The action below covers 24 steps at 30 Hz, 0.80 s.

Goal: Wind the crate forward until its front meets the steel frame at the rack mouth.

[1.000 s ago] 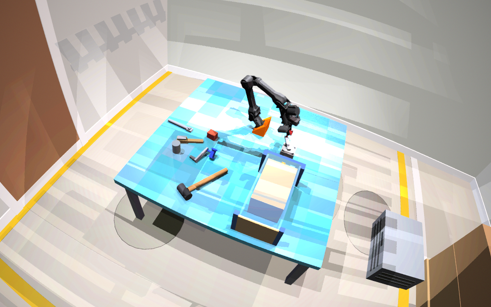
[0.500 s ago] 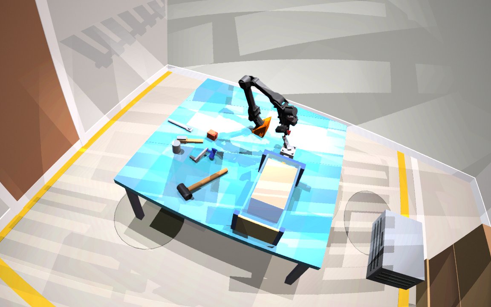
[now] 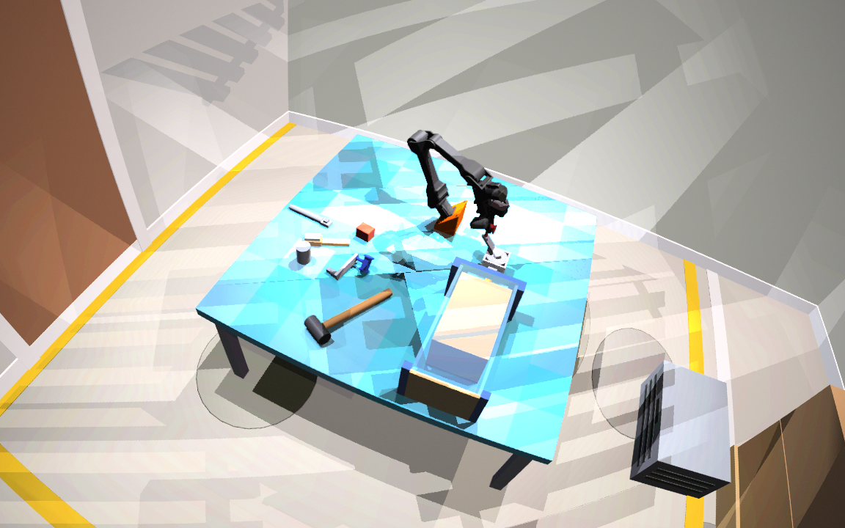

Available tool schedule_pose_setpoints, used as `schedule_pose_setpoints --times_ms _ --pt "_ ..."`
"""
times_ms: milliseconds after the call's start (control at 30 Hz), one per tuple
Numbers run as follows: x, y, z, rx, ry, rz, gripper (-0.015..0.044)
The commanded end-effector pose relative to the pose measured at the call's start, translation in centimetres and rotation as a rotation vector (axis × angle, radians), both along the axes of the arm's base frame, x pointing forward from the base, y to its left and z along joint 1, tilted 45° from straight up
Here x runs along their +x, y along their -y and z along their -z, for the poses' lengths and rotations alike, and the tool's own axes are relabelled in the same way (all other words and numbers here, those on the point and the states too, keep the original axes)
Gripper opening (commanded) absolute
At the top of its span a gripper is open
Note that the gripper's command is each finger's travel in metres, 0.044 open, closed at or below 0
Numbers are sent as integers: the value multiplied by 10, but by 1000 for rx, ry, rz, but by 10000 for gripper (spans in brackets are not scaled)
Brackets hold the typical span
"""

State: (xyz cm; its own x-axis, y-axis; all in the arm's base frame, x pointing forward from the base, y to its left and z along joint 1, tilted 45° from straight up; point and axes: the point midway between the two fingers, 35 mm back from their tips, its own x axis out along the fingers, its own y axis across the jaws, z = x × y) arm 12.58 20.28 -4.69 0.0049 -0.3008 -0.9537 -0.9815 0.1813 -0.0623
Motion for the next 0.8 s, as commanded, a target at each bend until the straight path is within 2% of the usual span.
schedule_pose_setpoints --times_ms 0,767 --pt "13 11 -6 -26 35 10 0" --pt "36 23 -15 -28 36 10 0"
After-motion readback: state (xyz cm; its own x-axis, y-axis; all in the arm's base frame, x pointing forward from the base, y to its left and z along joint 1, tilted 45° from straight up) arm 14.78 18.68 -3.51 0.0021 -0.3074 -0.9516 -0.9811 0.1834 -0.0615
